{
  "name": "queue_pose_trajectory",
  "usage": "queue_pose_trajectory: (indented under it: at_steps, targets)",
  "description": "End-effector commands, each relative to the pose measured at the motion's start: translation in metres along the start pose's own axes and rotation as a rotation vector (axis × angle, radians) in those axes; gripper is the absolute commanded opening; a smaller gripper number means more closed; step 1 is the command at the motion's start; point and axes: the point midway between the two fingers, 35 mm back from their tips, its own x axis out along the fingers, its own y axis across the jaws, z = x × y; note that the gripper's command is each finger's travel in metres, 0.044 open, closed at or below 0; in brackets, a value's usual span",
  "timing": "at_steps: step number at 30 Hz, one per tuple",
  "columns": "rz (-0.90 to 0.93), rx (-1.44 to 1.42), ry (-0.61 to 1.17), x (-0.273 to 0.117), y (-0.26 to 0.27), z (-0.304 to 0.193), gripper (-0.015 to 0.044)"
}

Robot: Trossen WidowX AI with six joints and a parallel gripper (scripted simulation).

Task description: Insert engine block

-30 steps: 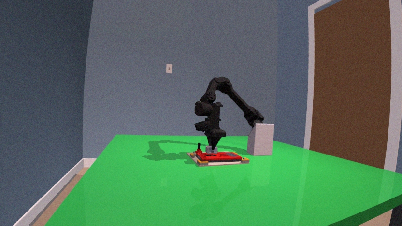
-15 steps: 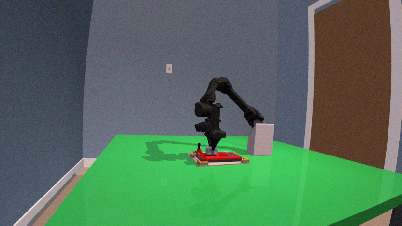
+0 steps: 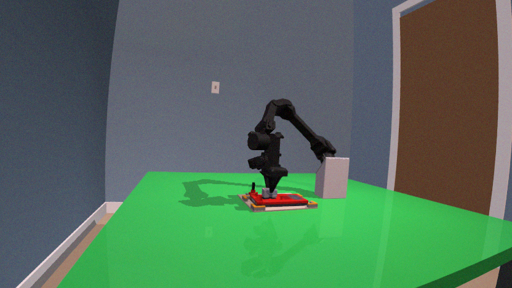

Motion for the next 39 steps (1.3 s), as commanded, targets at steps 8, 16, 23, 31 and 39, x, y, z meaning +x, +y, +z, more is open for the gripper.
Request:
queue_pose_trajectory:
  at_steps: [8,16,23,31,39]
  targets:
    - [-0.004,-0.005,-0.003,0.0030,-0.0005,-0.0002,0.0159]
    - [-0.005,-0.005,-0.003,0.0050,-0.0005,-0.0002,0.0159]
    - [-0.005,-0.005,-0.003,0.0067,-0.0005,-0.0002,0.0159]
    - [-0.005,-0.005,-0.003,0.0088,-0.0006,-0.0003,0.0159]
    - [0.000,0.000,0.000,0.0088,-0.0001,-0.0002,0.0264]
